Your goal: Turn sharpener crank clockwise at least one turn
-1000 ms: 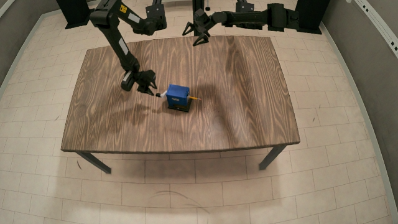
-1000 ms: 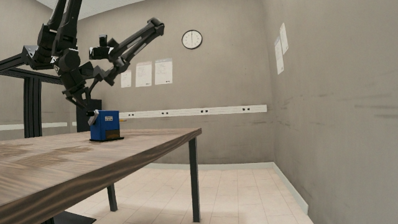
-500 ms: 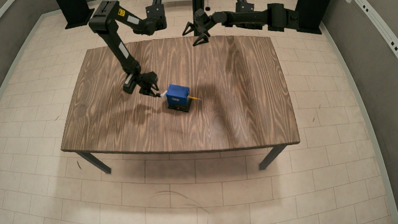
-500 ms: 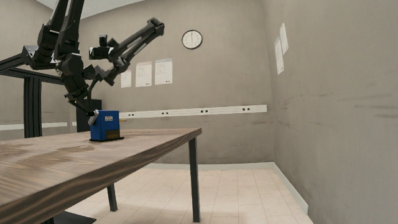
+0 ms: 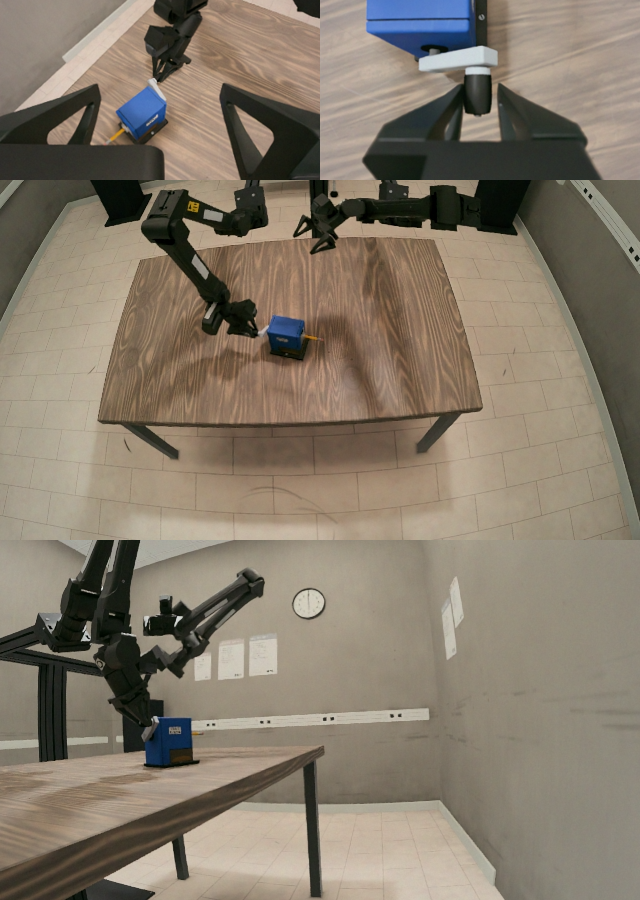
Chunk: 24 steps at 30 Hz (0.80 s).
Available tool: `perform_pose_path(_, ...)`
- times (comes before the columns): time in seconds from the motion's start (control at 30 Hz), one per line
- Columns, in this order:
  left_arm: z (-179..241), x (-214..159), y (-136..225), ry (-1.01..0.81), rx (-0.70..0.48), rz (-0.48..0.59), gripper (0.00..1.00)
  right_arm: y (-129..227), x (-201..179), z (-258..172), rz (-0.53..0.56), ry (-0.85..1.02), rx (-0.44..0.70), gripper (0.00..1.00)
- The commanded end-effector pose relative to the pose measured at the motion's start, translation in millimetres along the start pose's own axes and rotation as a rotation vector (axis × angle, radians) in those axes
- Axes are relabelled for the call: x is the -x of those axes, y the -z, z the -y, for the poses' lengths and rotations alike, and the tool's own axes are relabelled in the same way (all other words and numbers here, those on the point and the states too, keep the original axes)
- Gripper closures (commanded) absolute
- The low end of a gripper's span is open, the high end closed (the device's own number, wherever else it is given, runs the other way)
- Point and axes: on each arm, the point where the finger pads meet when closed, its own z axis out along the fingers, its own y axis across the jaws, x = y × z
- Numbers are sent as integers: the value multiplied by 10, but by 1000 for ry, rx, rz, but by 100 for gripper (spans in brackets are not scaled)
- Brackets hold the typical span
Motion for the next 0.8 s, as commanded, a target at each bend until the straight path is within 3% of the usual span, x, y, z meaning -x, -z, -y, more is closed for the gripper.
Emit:
perform_pose_path(0.0,11,51,-23,-10,4,14,0,13,21,48,-2,-4,-22,73)
perform_pose_path(0.27,11,51,-23,-10,4,14,0,23,2,48,-3,5,-25,82)
perform_pose_path(0.33,11,51,-23,-10,4,14,0,26,-5,48,-4,4,-25,100)
perform_pose_path(0.37,11,51,-23,-10,4,14,0,28,-9,48,-5,4,-26,89)
perform_pose_path(0.4,11,51,-23,-10,4,14,0,-18,-41,49,-5,-1,-18,84)
perform_pose_path(0.77,11,51,-23,-10,4,14,0,-288,-240,182,-6,-1,-19,84)
